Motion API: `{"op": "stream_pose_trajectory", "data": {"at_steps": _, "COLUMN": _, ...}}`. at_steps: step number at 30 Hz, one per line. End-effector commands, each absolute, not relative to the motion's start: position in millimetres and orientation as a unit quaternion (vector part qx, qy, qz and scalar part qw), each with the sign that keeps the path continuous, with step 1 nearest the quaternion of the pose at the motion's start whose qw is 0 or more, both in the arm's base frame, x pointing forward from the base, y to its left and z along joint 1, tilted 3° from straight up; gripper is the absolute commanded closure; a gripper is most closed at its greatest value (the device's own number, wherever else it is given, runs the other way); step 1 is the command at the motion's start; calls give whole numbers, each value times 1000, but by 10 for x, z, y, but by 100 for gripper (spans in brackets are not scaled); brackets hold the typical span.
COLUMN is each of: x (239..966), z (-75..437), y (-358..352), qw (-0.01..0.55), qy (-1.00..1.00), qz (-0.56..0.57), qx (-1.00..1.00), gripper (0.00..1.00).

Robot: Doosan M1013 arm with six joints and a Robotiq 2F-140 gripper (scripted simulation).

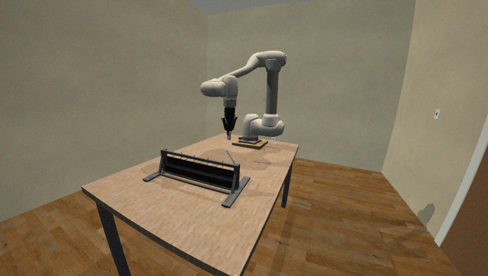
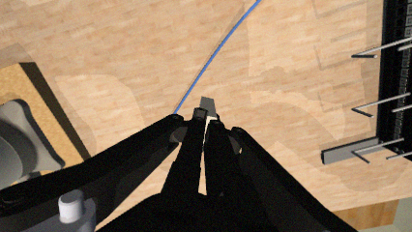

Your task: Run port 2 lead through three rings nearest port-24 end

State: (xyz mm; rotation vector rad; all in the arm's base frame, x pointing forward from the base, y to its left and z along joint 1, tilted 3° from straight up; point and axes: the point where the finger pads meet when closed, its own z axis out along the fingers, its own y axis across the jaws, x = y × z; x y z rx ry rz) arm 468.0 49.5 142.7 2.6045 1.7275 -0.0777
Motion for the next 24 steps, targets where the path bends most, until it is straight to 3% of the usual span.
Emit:
{"op": "stream_pose_trajectory", "data": {"at_steps": 1, "x": 4579, "z": 1426, "y": 535, "qw": 9, "qy": 481, "qz": -25, "qx": 876, "gripper": 100}}
{"op": "stream_pose_trajectory", "data": {"at_steps": 10, "x": 4445, "z": 1427, "y": 589, "qw": 12, "qy": 385, "qz": -23, "qx": 923, "gripper": 100}}
{"op": "stream_pose_trajectory", "data": {"at_steps": 11, "x": 4445, "z": 1427, "y": 589, "qw": 12, "qy": 385, "qz": -23, "qx": 923, "gripper": 80}}
{"op": "stream_pose_trajectory", "data": {"at_steps": 24, "x": 4445, "z": 1427, "y": 589, "qw": 12, "qy": 385, "qz": -23, "qx": 923, "gripper": 80}}
